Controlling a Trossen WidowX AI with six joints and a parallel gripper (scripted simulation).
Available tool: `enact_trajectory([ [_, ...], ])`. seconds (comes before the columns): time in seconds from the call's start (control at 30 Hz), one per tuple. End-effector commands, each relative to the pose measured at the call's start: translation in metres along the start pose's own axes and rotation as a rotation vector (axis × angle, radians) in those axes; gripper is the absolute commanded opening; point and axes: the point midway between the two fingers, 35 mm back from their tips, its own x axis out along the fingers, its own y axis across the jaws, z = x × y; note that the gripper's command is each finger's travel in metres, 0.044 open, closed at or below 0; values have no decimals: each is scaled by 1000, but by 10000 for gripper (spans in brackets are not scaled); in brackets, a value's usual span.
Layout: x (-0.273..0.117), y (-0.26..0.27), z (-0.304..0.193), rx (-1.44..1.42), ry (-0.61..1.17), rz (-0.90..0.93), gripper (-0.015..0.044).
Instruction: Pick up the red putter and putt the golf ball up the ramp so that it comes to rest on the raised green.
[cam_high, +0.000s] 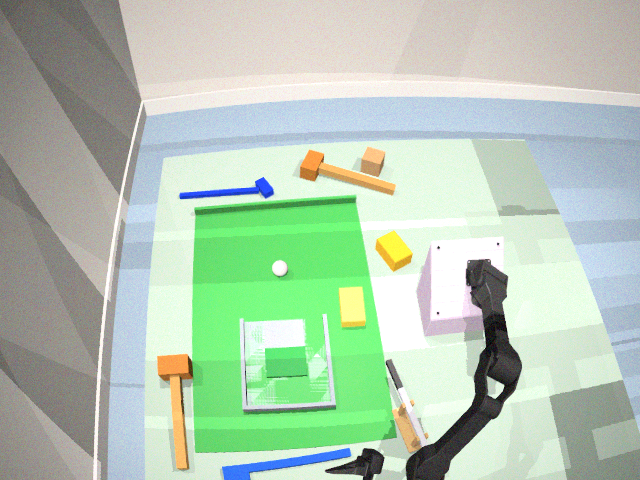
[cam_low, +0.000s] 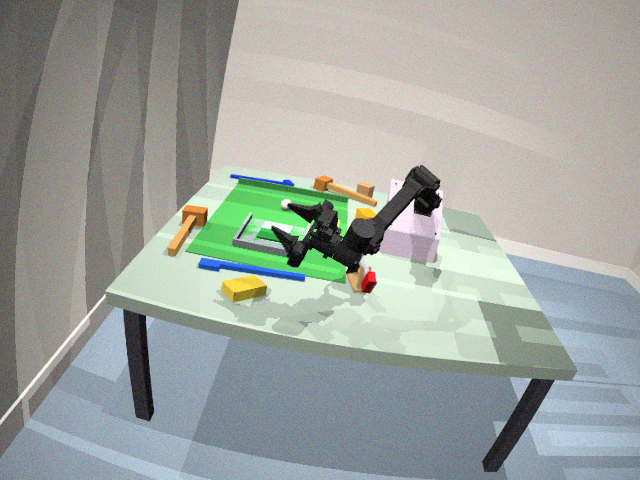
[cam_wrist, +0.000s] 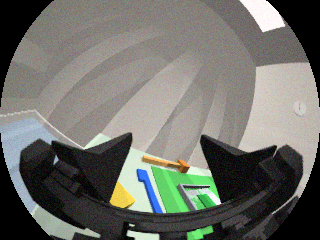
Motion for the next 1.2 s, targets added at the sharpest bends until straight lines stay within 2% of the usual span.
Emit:
enact_trajectory([
  [0.0, 2, 0, -1, -18, 1, 8, 426],
  [0.13, 31, -4, -27, -371, 38, 174, 440],
  [0.33, 58, -39, -97, -925, 185, 511, 440],
  [0.47, 53, -83, -147, -1189, 322, 782, 440],
  [0.6, 28, -136, -188, -1330, 463, 1091, 440],
  [0.77, -26, -202, -216, -1298, 597, 1494, 440],
  [0.93, -90, -250, -211, -1043, 621, 1824, 440],
  [1.03, -124, -272, -198, -834, 575, 1935, 440],
  [1.17, -132, -276, -193, -781, 557, 1949, 440],
])
